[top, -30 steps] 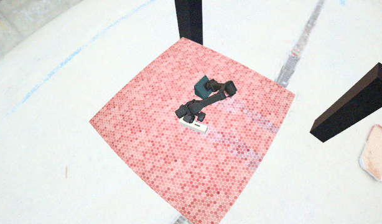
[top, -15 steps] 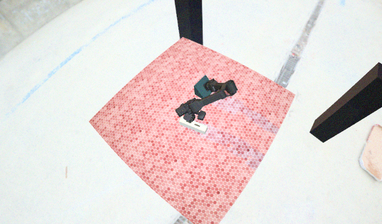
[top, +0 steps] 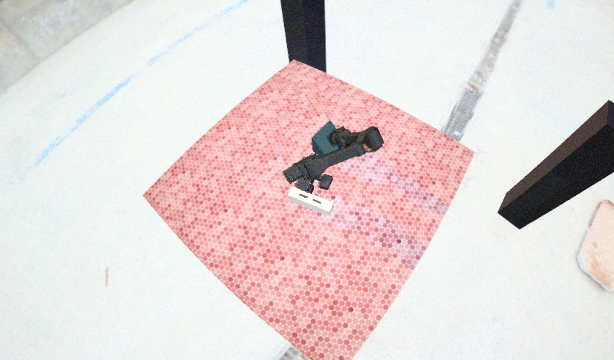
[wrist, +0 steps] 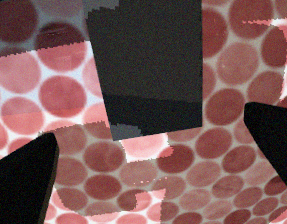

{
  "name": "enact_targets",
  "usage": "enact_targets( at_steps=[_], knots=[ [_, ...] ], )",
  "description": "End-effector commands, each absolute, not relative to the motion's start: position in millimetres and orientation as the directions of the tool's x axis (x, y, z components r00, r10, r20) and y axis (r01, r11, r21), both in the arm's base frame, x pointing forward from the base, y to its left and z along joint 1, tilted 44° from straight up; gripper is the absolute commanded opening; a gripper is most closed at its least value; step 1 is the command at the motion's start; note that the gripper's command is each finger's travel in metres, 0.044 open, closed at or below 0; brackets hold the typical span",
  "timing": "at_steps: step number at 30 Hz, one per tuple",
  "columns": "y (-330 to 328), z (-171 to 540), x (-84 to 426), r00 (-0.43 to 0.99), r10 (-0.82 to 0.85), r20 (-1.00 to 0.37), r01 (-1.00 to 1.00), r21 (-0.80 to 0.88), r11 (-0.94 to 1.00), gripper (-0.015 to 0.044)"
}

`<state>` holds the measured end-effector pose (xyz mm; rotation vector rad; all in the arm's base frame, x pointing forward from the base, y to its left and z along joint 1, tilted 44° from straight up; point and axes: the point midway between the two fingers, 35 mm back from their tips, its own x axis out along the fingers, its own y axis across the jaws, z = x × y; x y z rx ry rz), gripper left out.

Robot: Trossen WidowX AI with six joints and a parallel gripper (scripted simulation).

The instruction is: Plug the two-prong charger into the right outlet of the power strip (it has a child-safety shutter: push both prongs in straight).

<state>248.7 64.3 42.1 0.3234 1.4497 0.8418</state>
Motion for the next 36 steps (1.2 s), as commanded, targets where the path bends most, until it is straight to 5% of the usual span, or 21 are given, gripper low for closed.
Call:
enact_targets(
  at_steps=[1, 22, 30, 36],
  knots=[
    [62.7, 39.5, 240.9, -0.101, 0.668, -0.738, -0.305, 0.662, 0.685, 0.044],
    [57.7, 34.7, 218.2, -0.102, 0.668, -0.737, -0.305, 0.662, 0.684, 0.044],
    [14.7, 87.5, 242.0, 0.412, 0.724, -0.553, -0.299, 0.669, 0.681, 0.044],
    [10.0, 93.0, 242.3, 0.457, 0.716, -0.527, -0.303, 0.665, 0.683, 0.044]
  ],
)
